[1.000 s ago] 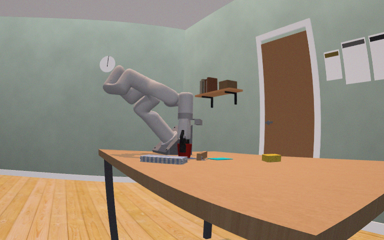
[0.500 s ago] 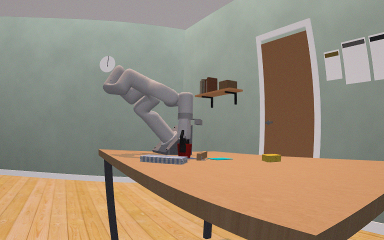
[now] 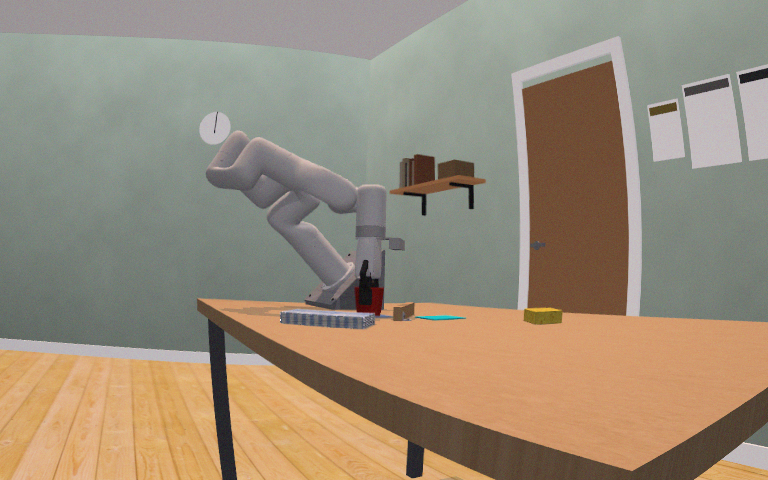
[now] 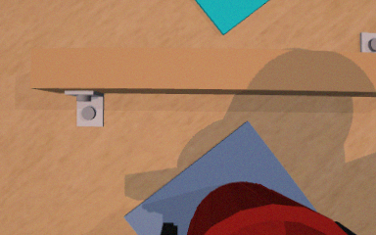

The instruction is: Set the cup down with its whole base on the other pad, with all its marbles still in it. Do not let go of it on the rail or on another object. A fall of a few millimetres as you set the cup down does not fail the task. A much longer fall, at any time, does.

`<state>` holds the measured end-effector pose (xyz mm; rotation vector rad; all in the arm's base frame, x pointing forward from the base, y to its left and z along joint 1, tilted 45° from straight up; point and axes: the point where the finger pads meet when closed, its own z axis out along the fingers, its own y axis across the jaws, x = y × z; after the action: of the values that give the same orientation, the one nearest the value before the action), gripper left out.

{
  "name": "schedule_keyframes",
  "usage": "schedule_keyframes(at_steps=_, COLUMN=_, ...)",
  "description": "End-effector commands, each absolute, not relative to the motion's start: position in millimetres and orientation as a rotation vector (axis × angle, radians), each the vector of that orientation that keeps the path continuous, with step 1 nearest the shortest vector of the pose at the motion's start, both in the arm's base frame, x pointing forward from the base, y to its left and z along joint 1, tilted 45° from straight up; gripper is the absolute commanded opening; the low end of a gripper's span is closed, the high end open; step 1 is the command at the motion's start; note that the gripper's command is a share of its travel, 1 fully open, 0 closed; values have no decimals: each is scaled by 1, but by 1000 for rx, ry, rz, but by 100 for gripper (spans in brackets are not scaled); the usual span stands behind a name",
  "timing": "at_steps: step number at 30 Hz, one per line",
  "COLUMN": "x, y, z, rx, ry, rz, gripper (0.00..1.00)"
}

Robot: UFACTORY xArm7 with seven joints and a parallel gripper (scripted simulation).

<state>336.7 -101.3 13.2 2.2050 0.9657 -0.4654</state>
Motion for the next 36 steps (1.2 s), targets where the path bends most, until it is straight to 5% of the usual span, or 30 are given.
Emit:
schedule_keyframes(at_steps=1, x=338, y=-100, z=14, rx=2204, ry=968, rz=-461, gripper=85)
schedule_keyframes(at_steps=36, x=340, y=-67, z=47, rx=2204, ry=968, rz=-461, gripper=85)
